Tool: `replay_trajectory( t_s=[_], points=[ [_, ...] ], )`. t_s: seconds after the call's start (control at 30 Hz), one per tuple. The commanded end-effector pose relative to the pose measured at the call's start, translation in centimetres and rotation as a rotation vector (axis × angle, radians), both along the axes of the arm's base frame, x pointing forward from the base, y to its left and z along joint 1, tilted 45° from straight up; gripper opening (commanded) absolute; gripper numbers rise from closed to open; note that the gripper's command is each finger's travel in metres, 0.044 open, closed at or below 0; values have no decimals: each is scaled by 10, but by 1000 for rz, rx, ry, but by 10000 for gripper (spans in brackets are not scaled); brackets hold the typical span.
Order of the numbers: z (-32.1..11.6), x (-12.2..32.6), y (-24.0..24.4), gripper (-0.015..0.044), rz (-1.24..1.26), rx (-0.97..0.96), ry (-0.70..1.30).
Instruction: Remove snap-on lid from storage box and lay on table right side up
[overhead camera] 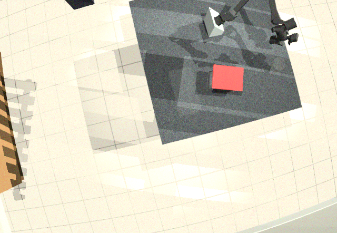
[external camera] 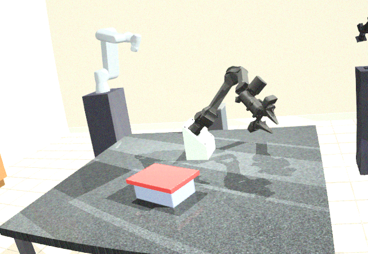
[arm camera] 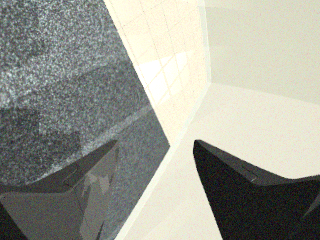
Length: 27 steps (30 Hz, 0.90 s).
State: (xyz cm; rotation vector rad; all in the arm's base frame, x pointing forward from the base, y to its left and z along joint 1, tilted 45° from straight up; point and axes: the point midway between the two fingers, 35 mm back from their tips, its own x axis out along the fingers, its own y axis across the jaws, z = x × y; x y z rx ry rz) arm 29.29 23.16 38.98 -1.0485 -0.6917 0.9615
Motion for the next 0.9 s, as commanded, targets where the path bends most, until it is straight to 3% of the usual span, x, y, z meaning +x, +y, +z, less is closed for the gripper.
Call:
replay_trajectory(
  t_s=[0.0, 0.17, 0.27, 0.5, 0.87],
  points=[
    [-60, 33, -35, 235, -157, 198, 586],
    [-82, 43, -53, 235, -237, 325, 833],
    [-103, 51, -74, 235, -327, 494, 1086],
    [-136, 58, -103, 235, -451, 755, 1417],
    [-196, 59, -156, 235, -660, 1334, 1934]
  ],
)
